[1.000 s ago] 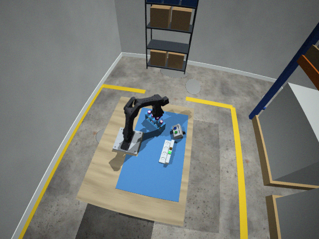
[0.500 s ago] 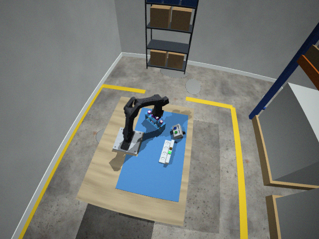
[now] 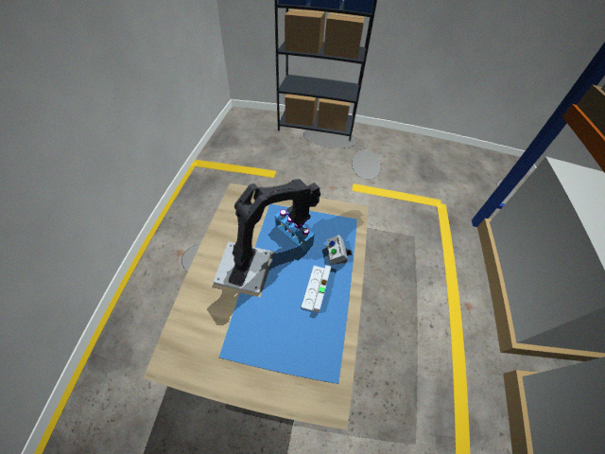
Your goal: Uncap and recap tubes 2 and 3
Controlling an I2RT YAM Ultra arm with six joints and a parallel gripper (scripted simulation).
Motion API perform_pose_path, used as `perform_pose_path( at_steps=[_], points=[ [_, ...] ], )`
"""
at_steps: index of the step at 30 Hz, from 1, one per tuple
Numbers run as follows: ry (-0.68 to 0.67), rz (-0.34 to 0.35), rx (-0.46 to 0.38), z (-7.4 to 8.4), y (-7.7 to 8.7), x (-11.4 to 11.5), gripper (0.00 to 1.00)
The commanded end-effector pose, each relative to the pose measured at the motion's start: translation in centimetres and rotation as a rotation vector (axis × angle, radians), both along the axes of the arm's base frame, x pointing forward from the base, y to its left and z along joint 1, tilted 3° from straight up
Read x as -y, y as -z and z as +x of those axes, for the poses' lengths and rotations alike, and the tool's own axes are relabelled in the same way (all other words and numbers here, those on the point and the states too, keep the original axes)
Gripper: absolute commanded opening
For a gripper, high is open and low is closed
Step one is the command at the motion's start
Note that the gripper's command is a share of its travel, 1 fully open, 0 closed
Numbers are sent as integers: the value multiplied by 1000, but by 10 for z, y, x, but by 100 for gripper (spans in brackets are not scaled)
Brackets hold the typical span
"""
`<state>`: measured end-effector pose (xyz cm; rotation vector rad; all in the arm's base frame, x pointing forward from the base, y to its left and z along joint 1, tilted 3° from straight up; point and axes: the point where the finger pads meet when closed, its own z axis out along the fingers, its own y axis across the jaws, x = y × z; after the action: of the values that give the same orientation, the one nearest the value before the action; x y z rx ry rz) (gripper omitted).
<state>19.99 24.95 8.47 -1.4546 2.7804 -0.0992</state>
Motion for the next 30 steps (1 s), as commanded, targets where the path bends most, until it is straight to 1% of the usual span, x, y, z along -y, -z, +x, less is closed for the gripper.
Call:
perform_pose_path(
  at_steps=[1, 10, 12, 27, 29, 30],
  points=[
    [242, 23, 21, 1, -5, -2, 0],
    [692, 39, 43, 1, -4, -2, 0],
    [692, 39, 43, 1, -4, -2, 0],
    [1440, 63, 77, 1, -4, -2, 0],
    [1440, 63, 77, 1, -4, -2, 0],
    [1490, 65, 79, 1, -4, -1, 0]
  ],
)
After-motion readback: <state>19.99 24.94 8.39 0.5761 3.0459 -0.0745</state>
